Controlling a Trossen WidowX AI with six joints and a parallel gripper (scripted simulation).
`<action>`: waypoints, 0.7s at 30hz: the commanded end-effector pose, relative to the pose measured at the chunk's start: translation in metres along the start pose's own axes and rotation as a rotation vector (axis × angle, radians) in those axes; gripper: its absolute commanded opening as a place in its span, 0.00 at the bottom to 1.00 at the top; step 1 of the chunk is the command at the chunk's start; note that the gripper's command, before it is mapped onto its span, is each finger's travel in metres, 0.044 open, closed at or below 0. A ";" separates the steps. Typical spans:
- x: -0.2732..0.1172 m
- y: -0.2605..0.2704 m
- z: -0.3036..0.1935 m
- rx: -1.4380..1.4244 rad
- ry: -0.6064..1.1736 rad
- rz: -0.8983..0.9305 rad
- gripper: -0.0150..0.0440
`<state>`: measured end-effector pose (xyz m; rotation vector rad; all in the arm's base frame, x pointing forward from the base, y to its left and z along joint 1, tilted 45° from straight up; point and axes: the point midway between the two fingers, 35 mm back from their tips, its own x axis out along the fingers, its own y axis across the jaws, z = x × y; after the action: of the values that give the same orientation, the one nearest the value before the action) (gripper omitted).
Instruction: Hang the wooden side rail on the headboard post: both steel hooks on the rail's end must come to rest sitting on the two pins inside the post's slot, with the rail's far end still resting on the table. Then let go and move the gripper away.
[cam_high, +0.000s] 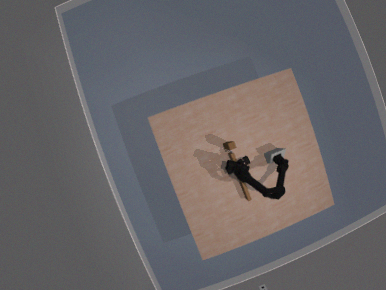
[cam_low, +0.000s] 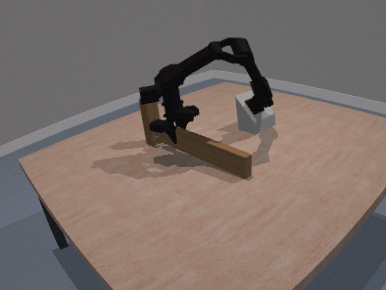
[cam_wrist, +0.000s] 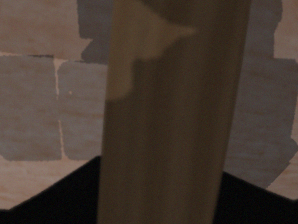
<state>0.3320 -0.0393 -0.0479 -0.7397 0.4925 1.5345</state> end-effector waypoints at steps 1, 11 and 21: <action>-0.003 0.000 -0.004 -0.004 0.010 -0.009 0.25; -0.002 0.001 -0.005 -0.004 0.010 -0.009 0.25; -0.003 0.002 -0.006 -0.004 0.010 -0.009 0.25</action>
<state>0.3315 -0.0411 -0.0496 -0.7427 0.4920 1.5304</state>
